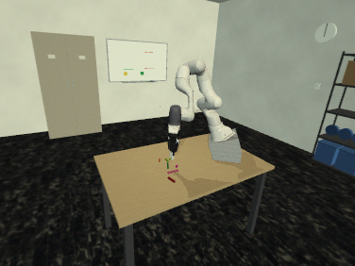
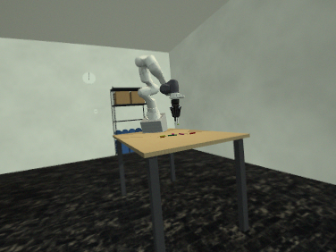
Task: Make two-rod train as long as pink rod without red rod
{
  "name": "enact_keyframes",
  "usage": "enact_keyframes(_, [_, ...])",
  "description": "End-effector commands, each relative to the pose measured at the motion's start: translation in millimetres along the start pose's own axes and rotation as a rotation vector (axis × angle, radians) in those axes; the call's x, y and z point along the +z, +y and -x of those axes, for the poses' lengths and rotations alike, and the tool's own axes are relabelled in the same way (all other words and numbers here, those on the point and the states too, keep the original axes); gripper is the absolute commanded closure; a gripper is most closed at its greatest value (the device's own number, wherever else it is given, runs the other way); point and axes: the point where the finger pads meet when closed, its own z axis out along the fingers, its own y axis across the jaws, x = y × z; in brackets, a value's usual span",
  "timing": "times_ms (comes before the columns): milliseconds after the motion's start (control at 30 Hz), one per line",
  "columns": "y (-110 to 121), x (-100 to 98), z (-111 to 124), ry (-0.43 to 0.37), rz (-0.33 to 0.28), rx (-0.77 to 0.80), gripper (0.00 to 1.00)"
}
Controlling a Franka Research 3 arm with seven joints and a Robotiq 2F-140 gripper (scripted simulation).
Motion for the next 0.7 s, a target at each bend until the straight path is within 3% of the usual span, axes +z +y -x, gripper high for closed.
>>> enact_keyframes(0, [7.1, -1.3, -4.3, -0.016, -0.030, -0.164, 0.97])
enact_keyframes(667, [44.8, -0.3, -12.6, -0.011, -0.032, -0.390, 0.97])
